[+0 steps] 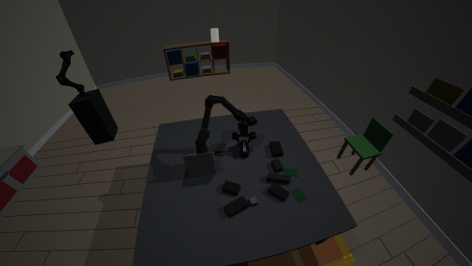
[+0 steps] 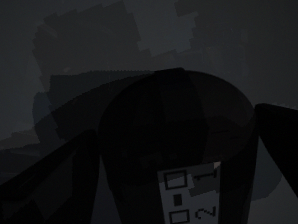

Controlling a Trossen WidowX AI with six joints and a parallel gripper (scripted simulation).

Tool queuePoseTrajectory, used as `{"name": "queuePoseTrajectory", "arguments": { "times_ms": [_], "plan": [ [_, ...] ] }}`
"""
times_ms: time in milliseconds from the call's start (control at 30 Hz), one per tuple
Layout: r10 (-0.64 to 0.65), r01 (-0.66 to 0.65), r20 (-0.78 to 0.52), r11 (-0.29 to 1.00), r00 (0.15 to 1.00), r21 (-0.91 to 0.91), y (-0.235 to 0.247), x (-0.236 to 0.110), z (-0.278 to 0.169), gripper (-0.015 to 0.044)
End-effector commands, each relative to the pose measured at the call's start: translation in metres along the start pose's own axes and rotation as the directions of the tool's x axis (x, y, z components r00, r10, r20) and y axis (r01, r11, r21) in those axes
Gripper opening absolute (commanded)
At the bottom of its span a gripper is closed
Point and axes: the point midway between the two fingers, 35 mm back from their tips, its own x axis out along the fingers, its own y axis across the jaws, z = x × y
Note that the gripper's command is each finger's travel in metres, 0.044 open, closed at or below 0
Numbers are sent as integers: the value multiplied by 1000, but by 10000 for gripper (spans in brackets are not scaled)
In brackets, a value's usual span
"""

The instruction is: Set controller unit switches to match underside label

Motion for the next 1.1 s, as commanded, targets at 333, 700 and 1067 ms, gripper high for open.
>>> {"name": "queuePoseTrajectory", "arguments": {
  "times_ms": [333,700,1067],
  "plan": [
    [-4,4,-2,1000,1000,3,-1,-11,-4,336],
    [-4,4,-3,1000,1000,3,-1,-19,-7,336],
    [-4,4,-3,1000,1000,3,-1,-27,-11,336]
  ]
}}
